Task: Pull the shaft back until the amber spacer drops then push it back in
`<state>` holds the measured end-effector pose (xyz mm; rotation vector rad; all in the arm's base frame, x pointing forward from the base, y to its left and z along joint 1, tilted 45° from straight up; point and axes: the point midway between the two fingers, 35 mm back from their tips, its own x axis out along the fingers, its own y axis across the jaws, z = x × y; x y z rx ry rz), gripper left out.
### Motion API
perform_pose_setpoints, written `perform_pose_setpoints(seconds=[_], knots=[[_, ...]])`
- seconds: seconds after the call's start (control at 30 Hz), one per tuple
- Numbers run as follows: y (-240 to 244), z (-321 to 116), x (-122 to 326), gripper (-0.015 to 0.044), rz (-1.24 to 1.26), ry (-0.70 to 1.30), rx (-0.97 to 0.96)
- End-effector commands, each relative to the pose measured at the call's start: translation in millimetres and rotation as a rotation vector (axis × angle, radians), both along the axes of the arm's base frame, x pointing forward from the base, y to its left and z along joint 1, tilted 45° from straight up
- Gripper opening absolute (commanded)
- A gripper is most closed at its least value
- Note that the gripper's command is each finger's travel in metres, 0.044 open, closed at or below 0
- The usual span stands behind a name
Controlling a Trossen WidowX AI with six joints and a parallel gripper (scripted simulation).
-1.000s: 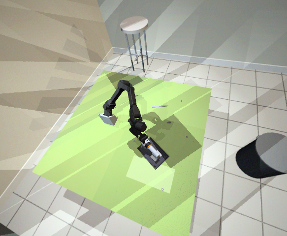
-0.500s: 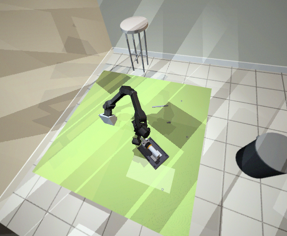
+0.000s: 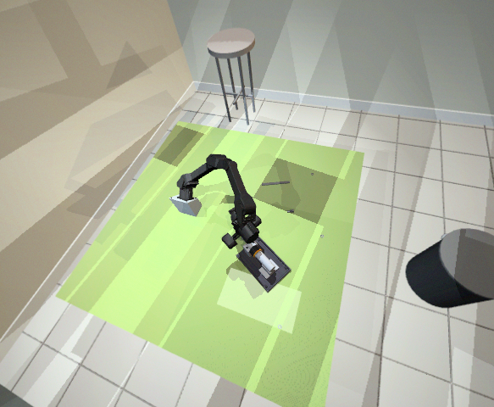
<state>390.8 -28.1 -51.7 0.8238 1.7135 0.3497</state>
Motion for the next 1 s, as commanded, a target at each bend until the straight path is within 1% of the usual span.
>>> perform_pose_setpoints(seconds=[0.0,0.97], knots=[[-0.2,-0.4,1.3,0.0440,-0.011,0.009,0.004],[4.6,-5.5,1.0,0.0440,-0.011,0.009,0.004]])
